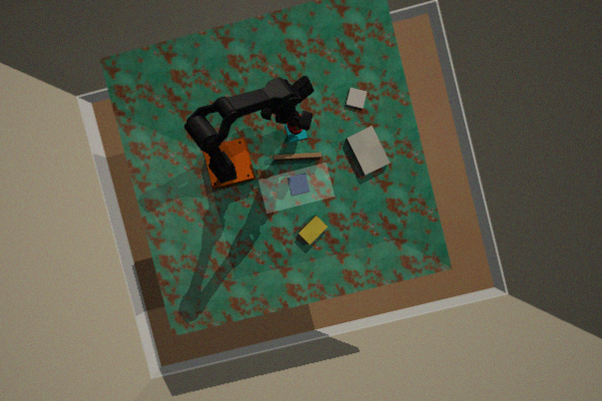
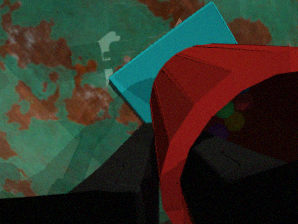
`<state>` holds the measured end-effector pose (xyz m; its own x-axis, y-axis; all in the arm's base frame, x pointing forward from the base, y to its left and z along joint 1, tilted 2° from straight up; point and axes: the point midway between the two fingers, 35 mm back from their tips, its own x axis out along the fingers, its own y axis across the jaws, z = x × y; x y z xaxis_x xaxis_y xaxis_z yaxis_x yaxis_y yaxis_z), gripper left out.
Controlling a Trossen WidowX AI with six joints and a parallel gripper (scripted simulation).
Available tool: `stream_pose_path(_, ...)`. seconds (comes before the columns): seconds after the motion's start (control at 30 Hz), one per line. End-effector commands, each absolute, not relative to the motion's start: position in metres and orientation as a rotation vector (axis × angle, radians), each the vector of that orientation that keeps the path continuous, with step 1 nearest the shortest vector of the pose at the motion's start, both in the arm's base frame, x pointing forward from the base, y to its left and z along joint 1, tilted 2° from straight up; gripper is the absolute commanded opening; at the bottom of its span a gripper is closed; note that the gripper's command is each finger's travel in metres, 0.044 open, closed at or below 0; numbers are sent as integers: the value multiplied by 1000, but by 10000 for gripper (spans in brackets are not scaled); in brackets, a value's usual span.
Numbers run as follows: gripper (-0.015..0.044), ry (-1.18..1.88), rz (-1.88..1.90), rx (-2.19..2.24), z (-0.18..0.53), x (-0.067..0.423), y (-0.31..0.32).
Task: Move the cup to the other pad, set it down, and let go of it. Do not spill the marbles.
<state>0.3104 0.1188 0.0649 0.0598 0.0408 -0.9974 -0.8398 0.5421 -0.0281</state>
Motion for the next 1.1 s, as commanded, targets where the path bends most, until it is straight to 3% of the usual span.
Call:
stream_pose_path(0.0, 0, 1373, 774, -764, 54, 308, 118)
stream_pose_path(1.03, 0, 1364, 778, -764, 44, 309, 119)
stream_pose_path(1.07, 26, 1364, 778, -764, 44, 309, 119)
